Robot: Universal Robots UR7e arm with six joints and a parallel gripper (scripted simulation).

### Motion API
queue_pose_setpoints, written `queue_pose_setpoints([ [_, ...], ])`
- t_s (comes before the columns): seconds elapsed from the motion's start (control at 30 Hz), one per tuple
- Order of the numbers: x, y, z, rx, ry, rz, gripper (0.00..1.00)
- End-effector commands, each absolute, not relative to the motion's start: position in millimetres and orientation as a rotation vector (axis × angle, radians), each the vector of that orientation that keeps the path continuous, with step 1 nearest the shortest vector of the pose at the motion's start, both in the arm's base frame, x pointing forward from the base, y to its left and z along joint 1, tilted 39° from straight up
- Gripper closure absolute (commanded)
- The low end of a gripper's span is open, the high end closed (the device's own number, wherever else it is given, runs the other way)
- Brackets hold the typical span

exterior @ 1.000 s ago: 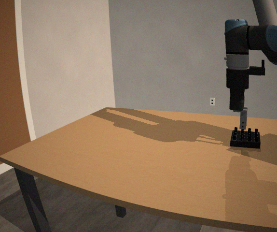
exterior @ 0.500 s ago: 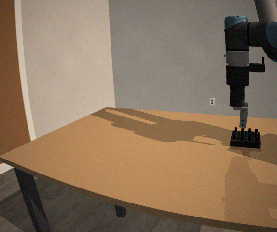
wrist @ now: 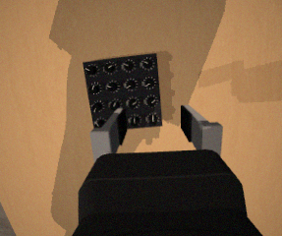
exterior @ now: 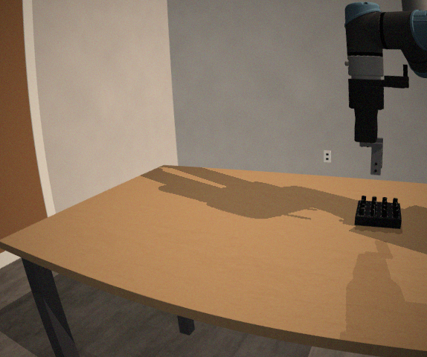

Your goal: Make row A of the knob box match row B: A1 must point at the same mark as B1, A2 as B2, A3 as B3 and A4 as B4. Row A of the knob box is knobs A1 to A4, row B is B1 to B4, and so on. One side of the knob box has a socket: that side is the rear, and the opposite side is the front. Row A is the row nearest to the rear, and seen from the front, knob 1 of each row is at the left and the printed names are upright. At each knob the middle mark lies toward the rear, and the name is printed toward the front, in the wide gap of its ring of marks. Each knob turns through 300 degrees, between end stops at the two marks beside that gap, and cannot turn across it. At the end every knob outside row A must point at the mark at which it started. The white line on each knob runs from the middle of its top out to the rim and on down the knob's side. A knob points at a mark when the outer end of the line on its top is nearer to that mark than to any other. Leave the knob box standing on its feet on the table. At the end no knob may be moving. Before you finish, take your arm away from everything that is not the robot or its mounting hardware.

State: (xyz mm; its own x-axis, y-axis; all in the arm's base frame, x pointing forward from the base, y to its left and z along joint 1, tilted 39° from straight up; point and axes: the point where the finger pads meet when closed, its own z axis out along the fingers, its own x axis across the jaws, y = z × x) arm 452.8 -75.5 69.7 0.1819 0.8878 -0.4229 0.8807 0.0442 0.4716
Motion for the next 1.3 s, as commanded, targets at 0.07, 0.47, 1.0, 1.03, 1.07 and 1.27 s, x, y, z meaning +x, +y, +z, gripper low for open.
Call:
queue_pose_setpoints([
  [0.07,441.6,-63.3,90.9,1.803,1.667,0.014,0.0],
  [0.47,429.6,-50.8,112.1,1.803,1.667,0.014,0.0],
  [1.0,427.4,-48.5,116.0,1.803,1.667,0.014,0.0],
  [1.03,427.4,-48.5,116.0,1.803,1.667,0.014,0.0],
  [1.07,427.4,-48.5,116.0,1.803,1.667,0.014,0.0],
  [1.27,427.4,-48.5,116.0,1.803,1.667,0.014,0.0],
])
